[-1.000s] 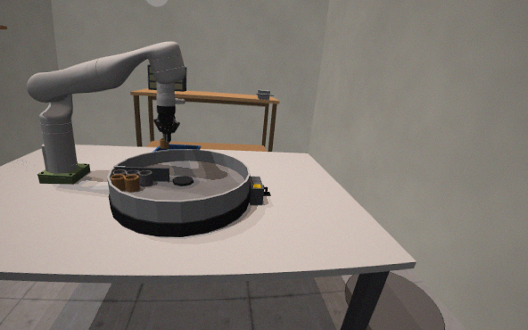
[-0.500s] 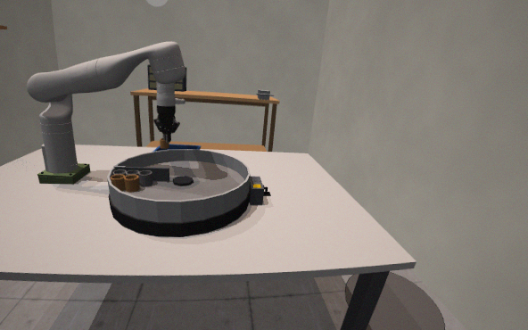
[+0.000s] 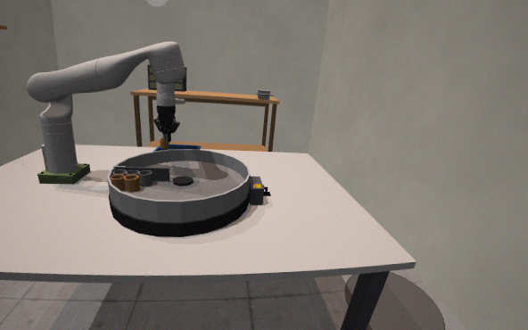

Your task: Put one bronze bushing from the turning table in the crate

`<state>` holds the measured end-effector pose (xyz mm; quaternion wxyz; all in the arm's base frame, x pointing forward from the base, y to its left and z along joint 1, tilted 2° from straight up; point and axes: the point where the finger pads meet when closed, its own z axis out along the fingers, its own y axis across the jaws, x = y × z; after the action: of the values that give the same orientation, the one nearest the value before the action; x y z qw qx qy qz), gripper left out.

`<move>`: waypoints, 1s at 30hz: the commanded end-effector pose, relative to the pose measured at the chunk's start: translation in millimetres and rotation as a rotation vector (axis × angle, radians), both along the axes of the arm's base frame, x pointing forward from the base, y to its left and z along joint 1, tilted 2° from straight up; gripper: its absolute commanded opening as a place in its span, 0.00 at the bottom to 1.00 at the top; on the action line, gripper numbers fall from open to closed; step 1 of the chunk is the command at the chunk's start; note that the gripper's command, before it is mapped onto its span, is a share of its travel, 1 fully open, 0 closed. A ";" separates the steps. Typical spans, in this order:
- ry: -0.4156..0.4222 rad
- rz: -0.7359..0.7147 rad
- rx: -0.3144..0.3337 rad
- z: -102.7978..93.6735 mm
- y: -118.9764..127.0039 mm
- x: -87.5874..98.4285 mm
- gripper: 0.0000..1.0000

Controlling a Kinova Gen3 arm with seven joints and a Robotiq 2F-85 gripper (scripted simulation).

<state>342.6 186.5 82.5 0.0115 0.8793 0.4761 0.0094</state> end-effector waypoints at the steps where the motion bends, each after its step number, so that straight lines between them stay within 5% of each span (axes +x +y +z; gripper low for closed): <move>1: -0.002 -0.001 0.001 0.2 0.5 0.2 0.00; 30: -0.002 -0.001 0.001 -8.2 0.4 0.5 0.00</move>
<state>343.2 185.2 75.8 0.0126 0.8791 0.4764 0.0083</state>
